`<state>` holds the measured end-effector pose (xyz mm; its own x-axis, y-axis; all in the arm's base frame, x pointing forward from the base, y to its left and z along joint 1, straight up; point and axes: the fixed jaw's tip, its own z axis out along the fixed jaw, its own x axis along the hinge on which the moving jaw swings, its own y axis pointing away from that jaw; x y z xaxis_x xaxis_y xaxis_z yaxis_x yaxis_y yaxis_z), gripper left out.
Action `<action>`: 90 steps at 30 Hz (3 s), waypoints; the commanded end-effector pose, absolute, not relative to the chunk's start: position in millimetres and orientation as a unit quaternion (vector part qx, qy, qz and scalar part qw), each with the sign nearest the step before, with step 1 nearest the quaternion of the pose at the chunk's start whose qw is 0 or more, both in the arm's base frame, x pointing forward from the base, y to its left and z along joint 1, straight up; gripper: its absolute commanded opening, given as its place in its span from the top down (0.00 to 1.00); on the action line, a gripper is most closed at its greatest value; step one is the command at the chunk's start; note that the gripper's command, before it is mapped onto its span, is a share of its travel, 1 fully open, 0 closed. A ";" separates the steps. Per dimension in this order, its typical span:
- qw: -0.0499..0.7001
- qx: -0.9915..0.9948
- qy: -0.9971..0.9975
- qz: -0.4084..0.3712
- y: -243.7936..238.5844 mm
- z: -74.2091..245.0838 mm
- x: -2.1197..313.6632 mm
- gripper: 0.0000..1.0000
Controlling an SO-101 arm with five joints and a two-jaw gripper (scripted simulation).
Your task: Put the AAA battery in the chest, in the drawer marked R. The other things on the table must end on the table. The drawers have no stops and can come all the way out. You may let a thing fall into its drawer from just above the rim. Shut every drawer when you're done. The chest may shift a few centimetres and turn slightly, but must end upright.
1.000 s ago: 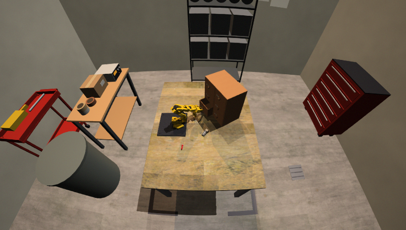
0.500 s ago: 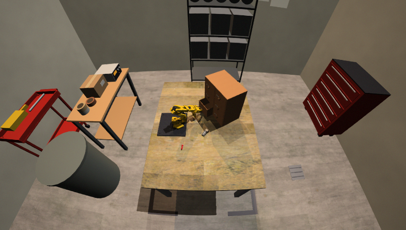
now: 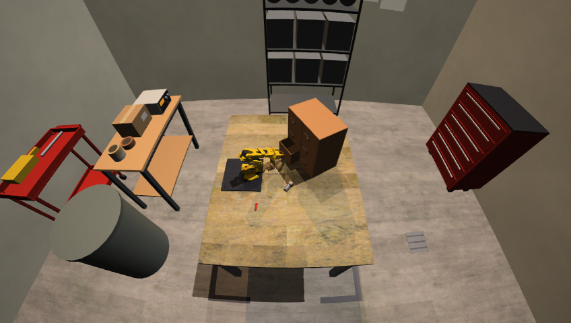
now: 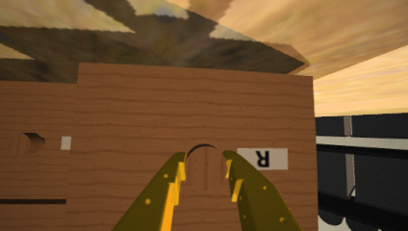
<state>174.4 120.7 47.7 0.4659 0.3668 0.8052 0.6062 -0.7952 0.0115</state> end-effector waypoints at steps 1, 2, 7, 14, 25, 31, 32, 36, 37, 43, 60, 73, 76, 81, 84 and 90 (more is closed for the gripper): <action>0.144 -0.844 -0.287 -0.431 121.1 48.5 172.4 1.00; 0.144 -0.844 -0.287 -0.431 121.1 48.5 172.4 1.00; 0.144 -0.844 -0.287 -0.431 121.1 48.5 172.4 1.00; 0.144 -0.843 -0.288 -0.430 119.7 48.7 170.3 1.00; 0.144 -0.843 -0.288 -0.430 118.1 48.6 167.6 1.00; 0.144 -0.843 -0.288 -0.430 118.0 48.6 167.4 1.00; 0.144 -0.843 -0.288 -0.430 118.0 48.5 167.4 1.00; 0.144 -0.843 -0.288 -0.430 118.0 48.5 167.4 1.00; 0.144 -0.843 -0.288 -0.430 118.0 48.6 167.4 1.00; 0.144 -0.843 -0.288 -0.430 118.0 48.6 167.4 0.98; 0.144 -0.843 -0.288 -0.430 118.0 48.5 167.4 0.87; 0.144 -0.843 -0.288 -0.430 118.0 48.6 167.4 0.79; 0.144 -0.845 -0.288 -0.427 117.3 48.9 166.0 0.79; 0.143 -0.852 -0.289 -0.412 113.4 50.5 159.0 0.79; 0.142 -0.857 -0.290 -0.403 110.7 51.2 154.4 0.79; 0.140 -0.865 -0.290 -0.384 104.8 51.5 144.7 0.79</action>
